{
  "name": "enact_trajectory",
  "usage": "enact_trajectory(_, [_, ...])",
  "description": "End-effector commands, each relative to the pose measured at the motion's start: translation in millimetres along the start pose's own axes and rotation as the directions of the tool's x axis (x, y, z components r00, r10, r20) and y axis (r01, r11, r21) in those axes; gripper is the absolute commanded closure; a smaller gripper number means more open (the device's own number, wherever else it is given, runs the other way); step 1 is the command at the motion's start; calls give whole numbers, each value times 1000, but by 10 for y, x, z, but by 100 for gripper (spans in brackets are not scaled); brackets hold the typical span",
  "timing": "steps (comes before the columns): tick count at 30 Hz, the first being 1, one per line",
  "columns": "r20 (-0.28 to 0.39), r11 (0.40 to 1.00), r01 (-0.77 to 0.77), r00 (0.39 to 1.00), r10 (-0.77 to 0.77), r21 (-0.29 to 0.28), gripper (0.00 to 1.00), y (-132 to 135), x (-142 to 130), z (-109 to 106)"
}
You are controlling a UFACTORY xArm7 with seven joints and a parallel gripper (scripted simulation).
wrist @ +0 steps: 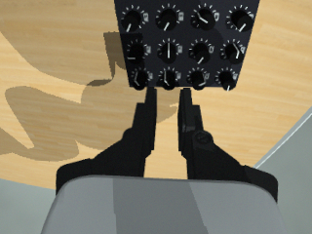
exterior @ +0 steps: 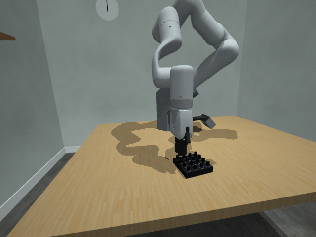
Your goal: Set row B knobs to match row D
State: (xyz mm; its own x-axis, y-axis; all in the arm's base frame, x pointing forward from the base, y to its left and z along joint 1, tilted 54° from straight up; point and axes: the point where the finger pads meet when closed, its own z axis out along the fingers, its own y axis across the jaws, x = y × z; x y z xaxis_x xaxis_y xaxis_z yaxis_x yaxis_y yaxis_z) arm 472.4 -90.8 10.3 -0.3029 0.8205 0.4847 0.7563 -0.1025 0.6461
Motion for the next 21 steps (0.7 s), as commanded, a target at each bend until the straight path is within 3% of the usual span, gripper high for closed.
enact_trajectory(1, [3,1000,0,1000,0,-2,81,11,-11,67])
enact_trajectory(21, [3,1000,0,1000,0,-2,81,13,-7,164])
